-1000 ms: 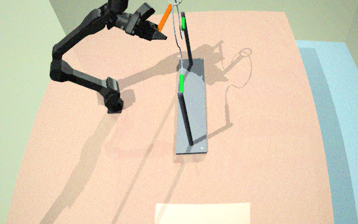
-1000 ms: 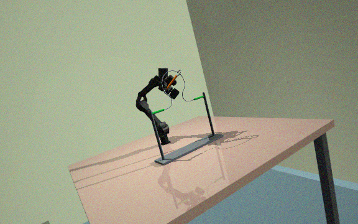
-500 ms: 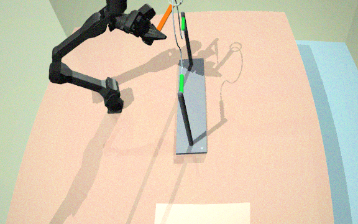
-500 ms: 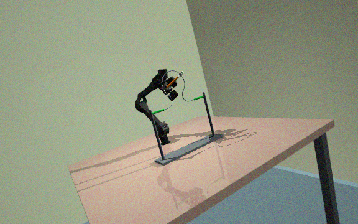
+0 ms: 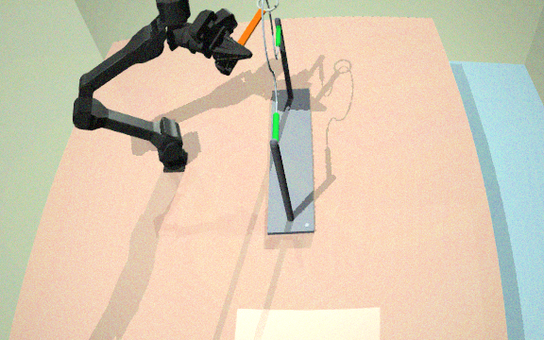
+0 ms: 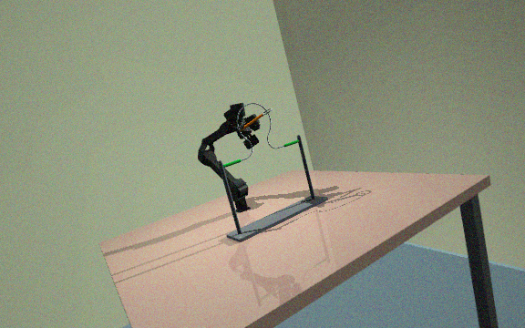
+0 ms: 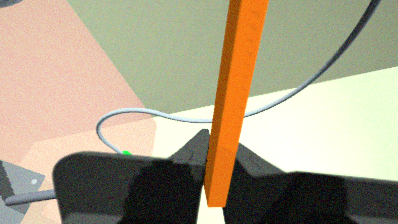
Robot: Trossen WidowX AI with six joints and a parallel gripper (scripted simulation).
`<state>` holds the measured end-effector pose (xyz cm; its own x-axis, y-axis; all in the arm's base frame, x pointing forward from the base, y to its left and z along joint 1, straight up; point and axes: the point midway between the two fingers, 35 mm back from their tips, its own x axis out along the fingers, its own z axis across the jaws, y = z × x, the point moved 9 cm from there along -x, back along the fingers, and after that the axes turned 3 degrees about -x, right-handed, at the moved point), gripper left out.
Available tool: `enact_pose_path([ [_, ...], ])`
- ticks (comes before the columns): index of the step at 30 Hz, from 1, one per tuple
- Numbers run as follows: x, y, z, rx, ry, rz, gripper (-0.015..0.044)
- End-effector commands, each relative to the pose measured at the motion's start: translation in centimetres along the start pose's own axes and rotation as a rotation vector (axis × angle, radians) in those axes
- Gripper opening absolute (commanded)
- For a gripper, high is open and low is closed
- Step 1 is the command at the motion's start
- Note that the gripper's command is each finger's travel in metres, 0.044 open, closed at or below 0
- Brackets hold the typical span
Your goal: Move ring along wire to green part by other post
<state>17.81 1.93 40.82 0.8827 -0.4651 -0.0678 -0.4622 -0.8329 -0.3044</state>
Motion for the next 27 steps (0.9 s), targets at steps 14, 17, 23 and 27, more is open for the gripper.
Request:
enact_pose_path([
  [14, 0.09, 0.30, 0.25, -0.183, 0.106, -0.013, -0.0150],
  [17, 0.11, 0.34, 0.29, -0.216, 0.126, -0.016, -0.0150],
  [23, 0.16, 0.44, 0.36, -0.282, 0.164, -0.023, -0.0150],
  [27, 0.20, 0.51, 0.40, -0.326, 0.189, -0.027, -0.0150],
])
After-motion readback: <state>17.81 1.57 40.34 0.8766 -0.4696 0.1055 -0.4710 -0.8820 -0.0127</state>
